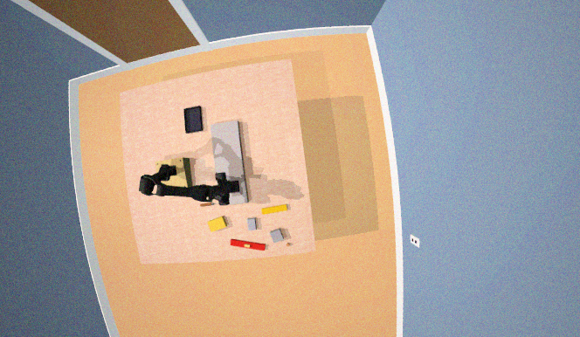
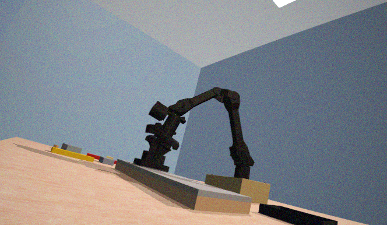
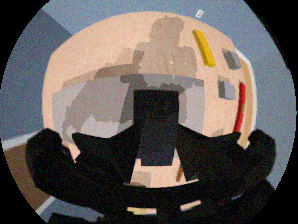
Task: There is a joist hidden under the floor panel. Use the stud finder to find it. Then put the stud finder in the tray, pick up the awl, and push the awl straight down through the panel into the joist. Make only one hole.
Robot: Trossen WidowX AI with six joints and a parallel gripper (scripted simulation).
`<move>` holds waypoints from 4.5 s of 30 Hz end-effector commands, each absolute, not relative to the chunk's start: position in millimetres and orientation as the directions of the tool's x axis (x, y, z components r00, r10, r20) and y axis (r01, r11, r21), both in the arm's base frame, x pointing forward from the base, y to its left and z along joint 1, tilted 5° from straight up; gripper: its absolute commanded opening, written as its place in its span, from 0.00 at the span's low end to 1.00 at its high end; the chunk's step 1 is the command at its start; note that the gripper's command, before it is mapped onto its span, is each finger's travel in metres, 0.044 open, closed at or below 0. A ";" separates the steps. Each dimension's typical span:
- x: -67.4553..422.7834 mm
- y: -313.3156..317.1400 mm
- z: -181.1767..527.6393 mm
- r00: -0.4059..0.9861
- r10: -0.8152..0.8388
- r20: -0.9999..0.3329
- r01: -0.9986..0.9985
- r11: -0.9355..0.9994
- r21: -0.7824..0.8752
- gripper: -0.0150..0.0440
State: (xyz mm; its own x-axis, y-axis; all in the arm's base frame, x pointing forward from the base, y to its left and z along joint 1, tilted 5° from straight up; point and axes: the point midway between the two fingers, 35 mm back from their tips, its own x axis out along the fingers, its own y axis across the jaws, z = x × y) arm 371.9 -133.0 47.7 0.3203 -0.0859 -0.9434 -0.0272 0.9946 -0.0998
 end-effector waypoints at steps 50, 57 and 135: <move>366.4 1.3 35.2 0.319 -0.064 -0.945 -0.033 0.996 -0.078 0.25; 365.8 18.8 33.9 0.319 -0.062 -0.946 -0.033 0.997 -0.076 0.25; 358.1 212.7 22.2 0.318 -0.042 -0.947 -0.033 0.998 -0.056 0.25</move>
